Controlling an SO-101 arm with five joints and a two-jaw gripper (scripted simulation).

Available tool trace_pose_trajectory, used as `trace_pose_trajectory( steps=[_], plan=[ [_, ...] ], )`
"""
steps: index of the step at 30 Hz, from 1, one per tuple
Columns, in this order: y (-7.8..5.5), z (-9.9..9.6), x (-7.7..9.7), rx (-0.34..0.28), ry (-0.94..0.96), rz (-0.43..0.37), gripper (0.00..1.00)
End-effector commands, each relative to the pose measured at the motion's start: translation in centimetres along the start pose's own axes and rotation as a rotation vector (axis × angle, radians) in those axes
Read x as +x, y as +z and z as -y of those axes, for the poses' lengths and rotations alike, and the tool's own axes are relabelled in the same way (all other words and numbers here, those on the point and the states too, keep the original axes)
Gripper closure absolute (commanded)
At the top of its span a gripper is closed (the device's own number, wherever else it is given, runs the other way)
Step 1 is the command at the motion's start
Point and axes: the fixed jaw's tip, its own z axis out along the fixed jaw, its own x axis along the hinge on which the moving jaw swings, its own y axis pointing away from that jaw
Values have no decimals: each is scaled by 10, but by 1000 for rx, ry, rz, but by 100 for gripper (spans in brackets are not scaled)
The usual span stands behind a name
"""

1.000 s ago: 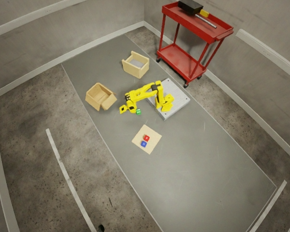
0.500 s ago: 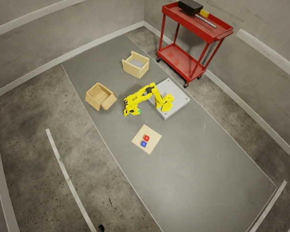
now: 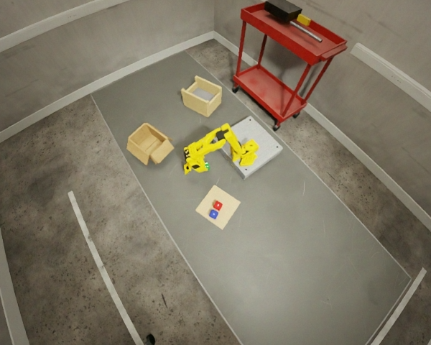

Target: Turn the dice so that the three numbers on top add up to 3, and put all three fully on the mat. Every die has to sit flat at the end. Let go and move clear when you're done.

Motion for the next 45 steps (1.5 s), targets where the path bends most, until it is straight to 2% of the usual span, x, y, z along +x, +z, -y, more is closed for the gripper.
trace_pose_trajectory(
  steps=[1,18,33,45],
  plan=[
    [1,-2,0,3,1,-9,65],
    [6,-2,-2,3,1,-9,65],
    [23,-3,-9,3,1,-9,65],
    [28,-3,-10,3,1,-9,65]
  ],
)
